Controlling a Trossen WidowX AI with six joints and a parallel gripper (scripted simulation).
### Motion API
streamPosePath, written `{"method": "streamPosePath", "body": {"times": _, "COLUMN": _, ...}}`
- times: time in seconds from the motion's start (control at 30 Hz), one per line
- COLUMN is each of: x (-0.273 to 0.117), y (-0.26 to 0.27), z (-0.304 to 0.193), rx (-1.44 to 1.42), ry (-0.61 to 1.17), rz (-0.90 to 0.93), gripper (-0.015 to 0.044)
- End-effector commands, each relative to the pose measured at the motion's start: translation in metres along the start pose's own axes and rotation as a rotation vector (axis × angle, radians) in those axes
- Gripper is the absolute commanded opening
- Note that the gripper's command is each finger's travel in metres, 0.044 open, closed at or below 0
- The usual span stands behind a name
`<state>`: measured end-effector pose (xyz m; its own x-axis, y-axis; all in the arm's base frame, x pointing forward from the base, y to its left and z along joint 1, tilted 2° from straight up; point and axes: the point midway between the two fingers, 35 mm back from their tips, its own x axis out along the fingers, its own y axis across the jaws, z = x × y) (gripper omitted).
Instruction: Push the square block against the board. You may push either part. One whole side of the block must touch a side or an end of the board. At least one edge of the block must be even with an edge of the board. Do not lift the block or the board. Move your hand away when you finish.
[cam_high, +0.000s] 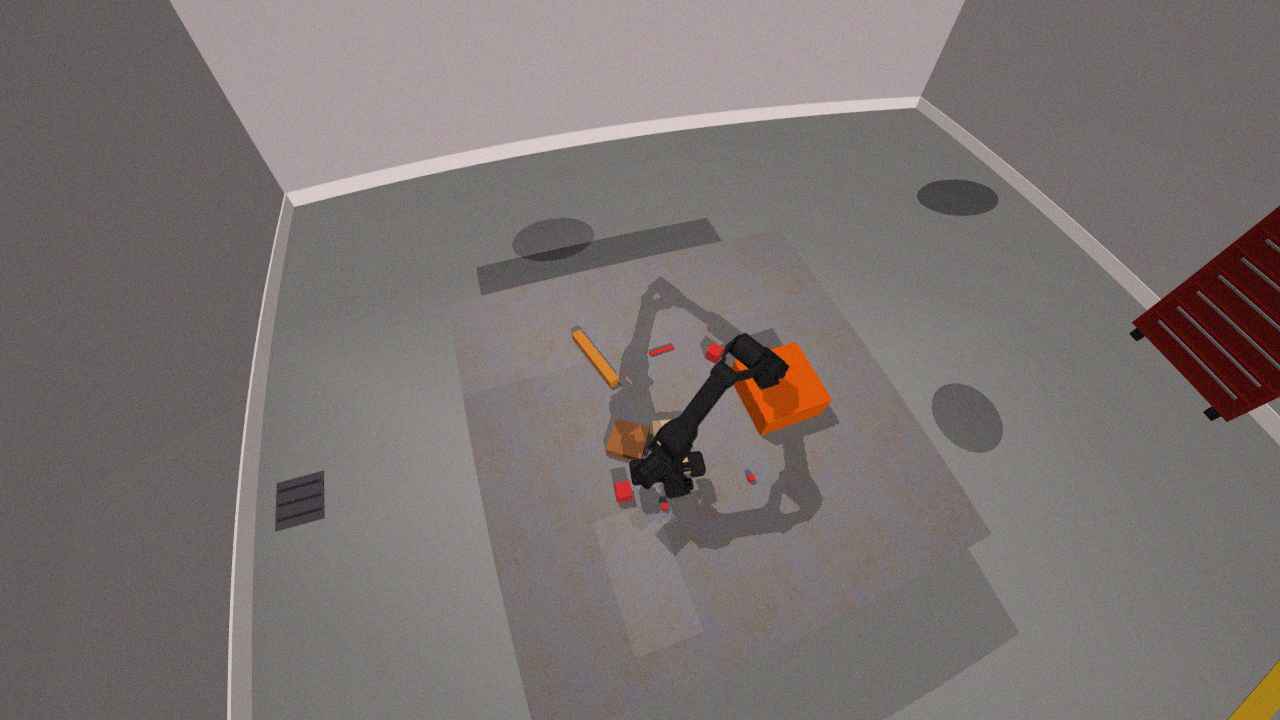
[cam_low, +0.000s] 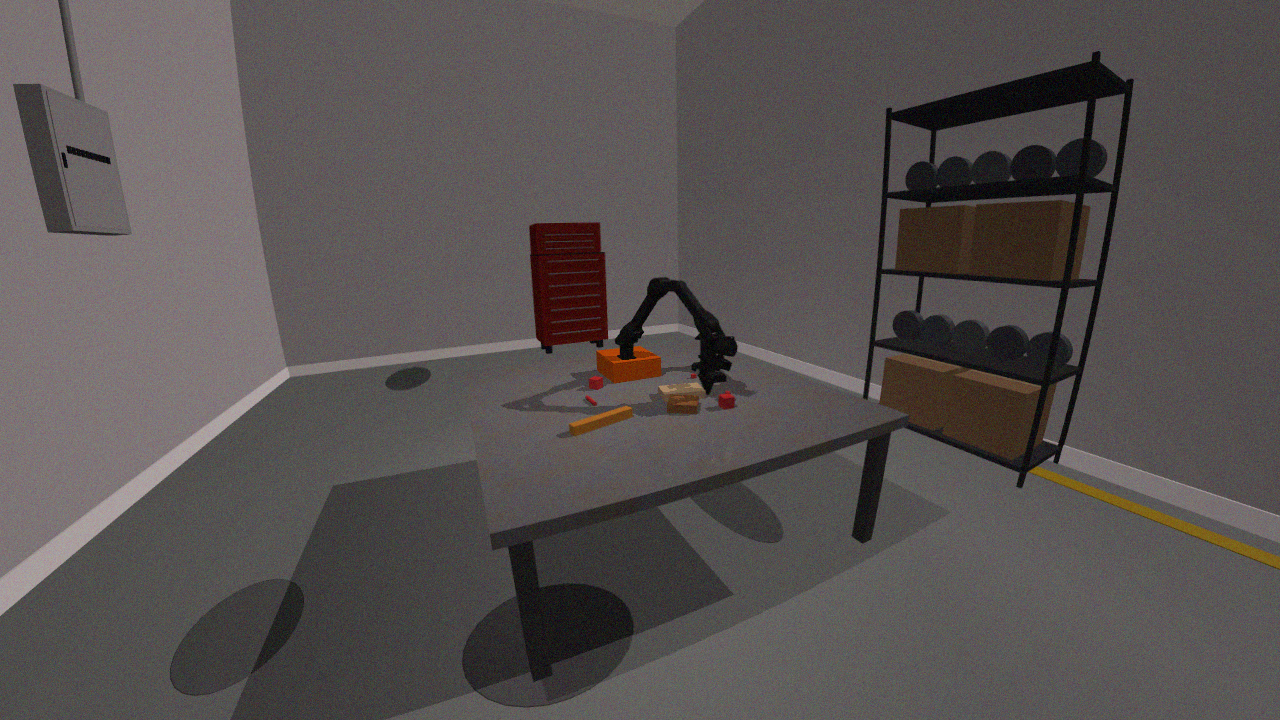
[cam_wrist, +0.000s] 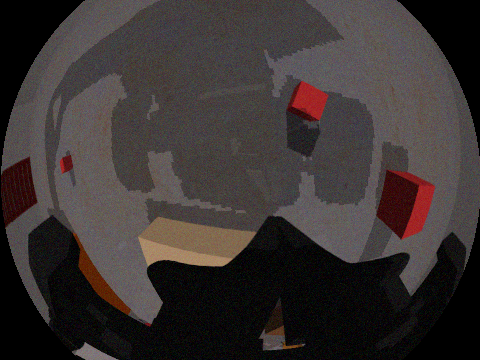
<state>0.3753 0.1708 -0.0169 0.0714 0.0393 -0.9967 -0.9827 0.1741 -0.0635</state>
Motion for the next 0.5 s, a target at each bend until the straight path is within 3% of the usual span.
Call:
{"method": "streamPosePath", "body": {"times": 0.0, "x": 0.0028, "y": 0.0007, "z": -0.0078, "rx": 0.001, "ry": 0.012, "rz": 0.007, "gripper": 0.0}}
{"method": "streamPosePath", "body": {"times": 0.47, "x": 0.0027, "y": 0.0001, "z": -0.0175, "rx": 0.001, "ry": 0.013, "rz": 0.007, "gripper": 0.0}}
